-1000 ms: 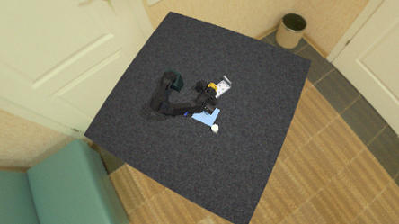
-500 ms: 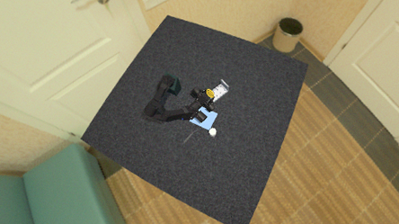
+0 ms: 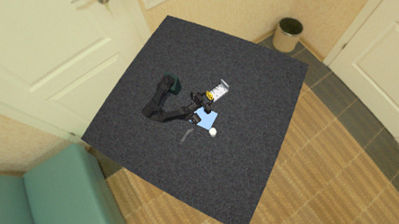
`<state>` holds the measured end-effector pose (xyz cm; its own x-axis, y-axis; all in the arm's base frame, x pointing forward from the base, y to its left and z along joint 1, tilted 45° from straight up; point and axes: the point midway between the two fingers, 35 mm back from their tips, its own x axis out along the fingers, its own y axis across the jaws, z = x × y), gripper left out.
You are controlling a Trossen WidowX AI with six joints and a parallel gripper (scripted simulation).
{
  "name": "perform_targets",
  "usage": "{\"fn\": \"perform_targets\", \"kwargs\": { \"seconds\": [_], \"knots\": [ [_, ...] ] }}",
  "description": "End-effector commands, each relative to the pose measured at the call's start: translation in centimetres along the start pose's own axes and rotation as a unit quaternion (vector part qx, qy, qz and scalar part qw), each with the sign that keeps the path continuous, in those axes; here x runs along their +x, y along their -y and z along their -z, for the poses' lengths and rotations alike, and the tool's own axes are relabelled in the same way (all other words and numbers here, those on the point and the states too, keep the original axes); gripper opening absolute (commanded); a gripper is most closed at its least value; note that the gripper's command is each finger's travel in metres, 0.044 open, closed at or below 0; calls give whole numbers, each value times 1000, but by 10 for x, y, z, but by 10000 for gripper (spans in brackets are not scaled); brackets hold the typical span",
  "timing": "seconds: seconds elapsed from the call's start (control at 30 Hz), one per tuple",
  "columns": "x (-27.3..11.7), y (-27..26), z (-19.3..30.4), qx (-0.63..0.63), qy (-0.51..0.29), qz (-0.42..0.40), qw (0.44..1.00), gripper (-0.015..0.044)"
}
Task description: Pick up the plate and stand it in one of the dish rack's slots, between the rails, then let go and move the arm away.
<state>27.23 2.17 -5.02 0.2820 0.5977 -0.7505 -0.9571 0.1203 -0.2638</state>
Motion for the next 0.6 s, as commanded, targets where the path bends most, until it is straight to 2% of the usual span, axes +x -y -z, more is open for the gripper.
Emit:
{"fn": "perform_targets", "kwargs": {
  "seconds": [0.0, 0.57],
  "knots": [
    [-1, -1, -1, -10, 7, 5, 1000, 0],
    [21, -1, -5, -8, 4, 3, 1000, 0]
  ]
}}
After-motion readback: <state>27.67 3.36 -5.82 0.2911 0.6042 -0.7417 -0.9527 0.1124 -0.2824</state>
